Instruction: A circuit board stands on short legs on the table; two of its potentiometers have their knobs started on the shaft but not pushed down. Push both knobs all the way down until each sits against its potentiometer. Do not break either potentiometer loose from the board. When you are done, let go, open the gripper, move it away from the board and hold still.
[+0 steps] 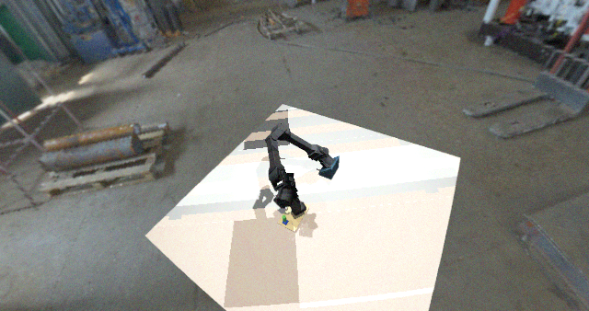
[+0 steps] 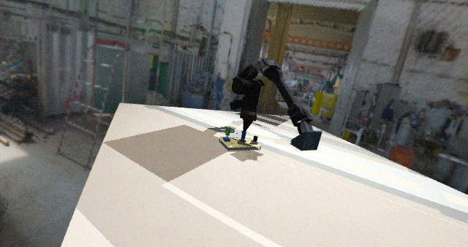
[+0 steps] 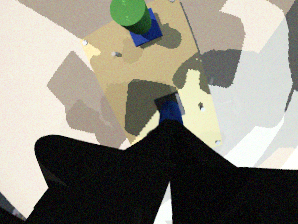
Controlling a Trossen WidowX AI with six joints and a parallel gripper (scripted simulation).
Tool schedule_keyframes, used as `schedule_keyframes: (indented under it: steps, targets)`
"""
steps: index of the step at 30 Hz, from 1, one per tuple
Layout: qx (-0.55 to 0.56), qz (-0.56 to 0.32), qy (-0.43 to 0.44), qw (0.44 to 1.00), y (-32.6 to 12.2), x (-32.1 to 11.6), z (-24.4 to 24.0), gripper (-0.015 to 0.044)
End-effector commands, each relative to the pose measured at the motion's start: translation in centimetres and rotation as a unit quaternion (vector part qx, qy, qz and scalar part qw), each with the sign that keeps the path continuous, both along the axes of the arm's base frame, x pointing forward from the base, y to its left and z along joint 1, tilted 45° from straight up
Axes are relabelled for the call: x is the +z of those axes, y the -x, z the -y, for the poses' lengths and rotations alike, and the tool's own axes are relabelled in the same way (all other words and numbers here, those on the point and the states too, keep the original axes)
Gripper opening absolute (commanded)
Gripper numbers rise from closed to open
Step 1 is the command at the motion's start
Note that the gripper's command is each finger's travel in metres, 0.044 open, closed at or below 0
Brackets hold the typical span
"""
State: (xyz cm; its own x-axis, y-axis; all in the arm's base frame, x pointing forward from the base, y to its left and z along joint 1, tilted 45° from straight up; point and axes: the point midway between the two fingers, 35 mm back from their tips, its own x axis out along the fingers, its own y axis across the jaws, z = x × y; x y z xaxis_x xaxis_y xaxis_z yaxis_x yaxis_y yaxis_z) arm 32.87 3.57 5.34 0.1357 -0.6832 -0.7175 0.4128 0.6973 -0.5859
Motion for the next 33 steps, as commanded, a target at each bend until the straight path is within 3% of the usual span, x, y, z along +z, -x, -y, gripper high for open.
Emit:
schedule_keyframes:
  steps: [1, 17, 25, 33]
  targets:
    - [-0.014, -0.004, 0.004, 1.000, -0.2, -0.4, 0.6, 0.0000]
    - [-0.014, -0.004, 0.004, 1.000, 0.1, 1.4, -1.2, 0.0000]
    - [-0.011, -0.008, 0.007, 1.000, 0.2, 1.0, -0.9, 0.0210]
    - [0.020, -0.007, -0.008, 1.000, -1.0, 1.6, -2.2, 0.0000]
